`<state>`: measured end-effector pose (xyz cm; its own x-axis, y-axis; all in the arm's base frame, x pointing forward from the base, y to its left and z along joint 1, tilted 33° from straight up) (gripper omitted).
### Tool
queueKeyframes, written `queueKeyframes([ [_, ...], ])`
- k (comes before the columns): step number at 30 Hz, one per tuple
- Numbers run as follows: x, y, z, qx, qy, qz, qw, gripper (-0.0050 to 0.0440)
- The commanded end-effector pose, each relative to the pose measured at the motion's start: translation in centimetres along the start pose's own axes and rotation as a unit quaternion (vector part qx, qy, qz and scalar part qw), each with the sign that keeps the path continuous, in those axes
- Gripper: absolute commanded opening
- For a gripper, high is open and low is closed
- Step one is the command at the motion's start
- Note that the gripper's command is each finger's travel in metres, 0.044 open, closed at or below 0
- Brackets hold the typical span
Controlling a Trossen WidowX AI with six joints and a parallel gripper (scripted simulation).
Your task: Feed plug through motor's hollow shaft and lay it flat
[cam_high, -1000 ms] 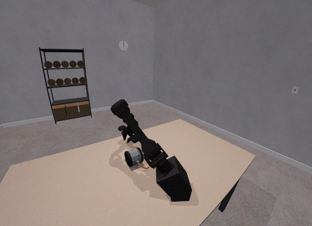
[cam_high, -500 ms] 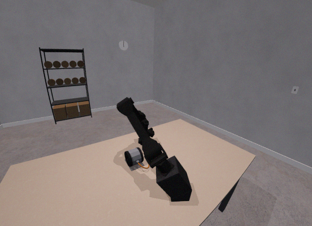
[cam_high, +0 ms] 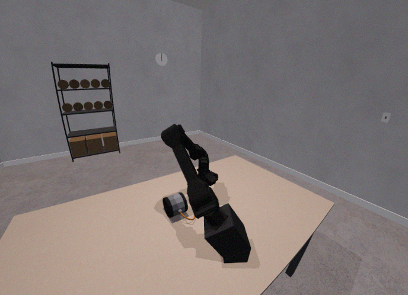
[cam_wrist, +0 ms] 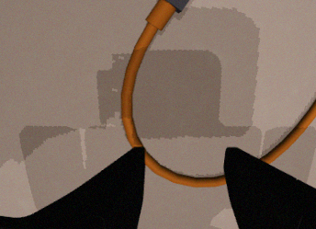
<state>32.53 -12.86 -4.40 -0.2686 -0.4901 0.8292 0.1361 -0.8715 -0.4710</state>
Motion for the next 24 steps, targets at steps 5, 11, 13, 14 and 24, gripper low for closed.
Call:
queueKeyframes([
  [5,0.1,1.1,-5.3,-0.256,-0.052,0.004,0.965,0.016],
  [11,0.2,1.2,-5.7,-0.303,-0.06,0.004,0.951,0.016],
  [13,0.2,1.2,-5.7,-0.303,-0.06,0.004,0.951,0.016],
  [14,0.2,1.2,-5.7,-0.303,-0.06,0.004,0.951,0.016],
  [24,-0.8,1.2,-5.6,-0.303,-0.06,0.004,0.951,0.016],
])
Point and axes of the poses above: the point midway between the two fingers, 35 mm back from their tips, its own x axis back along the fingers, its own y axis across the jaws, z = x × y, the point moved 2 cm from there along x, back along the fingers, and after that the axes turned 5 degrees about -x, right-handed, at the moved point
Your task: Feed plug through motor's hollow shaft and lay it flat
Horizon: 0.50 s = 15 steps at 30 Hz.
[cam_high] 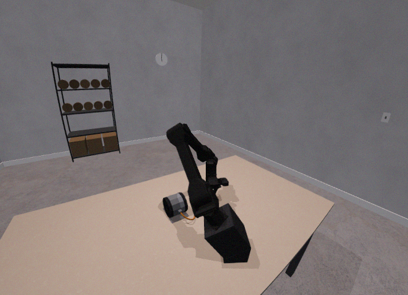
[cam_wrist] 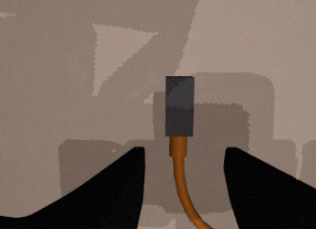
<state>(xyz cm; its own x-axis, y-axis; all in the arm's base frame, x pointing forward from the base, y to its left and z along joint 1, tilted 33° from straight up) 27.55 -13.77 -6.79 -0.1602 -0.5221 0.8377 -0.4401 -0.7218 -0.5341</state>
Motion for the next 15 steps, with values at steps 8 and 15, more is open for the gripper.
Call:
queueKeyframes([
  [8,-1.8,0.1,0.2,-0.004,-0.004,0.0,1.0,0.016],
  [15,-2.7,0.0,0.3,-0.004,-0.004,0.0,1.0,0.016],
])
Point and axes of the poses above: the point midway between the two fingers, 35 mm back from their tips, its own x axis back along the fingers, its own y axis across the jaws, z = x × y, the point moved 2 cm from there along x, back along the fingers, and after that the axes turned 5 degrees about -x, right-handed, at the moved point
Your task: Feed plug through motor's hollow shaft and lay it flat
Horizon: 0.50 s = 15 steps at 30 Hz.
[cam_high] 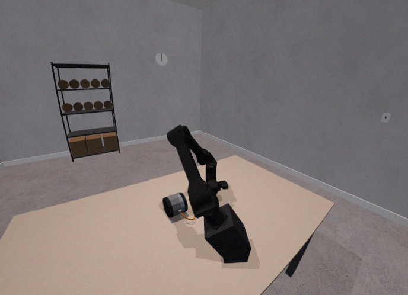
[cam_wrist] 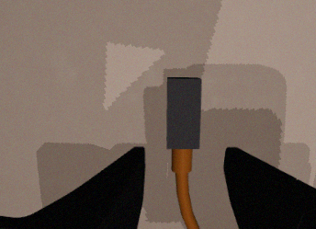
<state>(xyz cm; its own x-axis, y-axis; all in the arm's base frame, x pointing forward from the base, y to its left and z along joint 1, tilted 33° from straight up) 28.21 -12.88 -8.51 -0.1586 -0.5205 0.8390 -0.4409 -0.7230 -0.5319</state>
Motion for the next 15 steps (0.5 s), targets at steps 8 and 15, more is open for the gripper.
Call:
queueKeyframes([
  [8,-1.58,0.02,0.03,-0.004,-0.003,0.002,1.0,0.016],
  [15,-1.34,-0.02,0.1,0.0,-0.002,0.0,1.0,0.0099],
])
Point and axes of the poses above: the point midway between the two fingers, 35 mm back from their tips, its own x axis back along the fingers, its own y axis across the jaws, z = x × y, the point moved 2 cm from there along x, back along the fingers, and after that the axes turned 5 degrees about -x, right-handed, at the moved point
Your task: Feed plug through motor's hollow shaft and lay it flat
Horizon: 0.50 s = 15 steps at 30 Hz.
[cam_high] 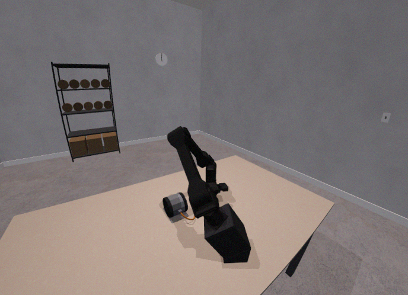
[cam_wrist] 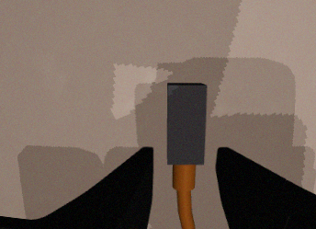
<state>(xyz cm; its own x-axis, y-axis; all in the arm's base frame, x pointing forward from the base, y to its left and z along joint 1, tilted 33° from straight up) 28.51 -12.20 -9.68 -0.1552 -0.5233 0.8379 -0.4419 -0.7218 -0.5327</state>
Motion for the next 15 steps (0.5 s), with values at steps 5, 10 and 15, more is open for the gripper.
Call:
queueKeyframes([
  [5,0.04,-0.01,0.02,0.0,0.0,0.0,1.0,0.0065],
  [10,0.04,-0.01,0.02,0.0,0.0,0.0,1.0,0.0032],
  [15,0.5,0.01,-0.04,0.0,0.0,0.0,1.0,0.0],
])
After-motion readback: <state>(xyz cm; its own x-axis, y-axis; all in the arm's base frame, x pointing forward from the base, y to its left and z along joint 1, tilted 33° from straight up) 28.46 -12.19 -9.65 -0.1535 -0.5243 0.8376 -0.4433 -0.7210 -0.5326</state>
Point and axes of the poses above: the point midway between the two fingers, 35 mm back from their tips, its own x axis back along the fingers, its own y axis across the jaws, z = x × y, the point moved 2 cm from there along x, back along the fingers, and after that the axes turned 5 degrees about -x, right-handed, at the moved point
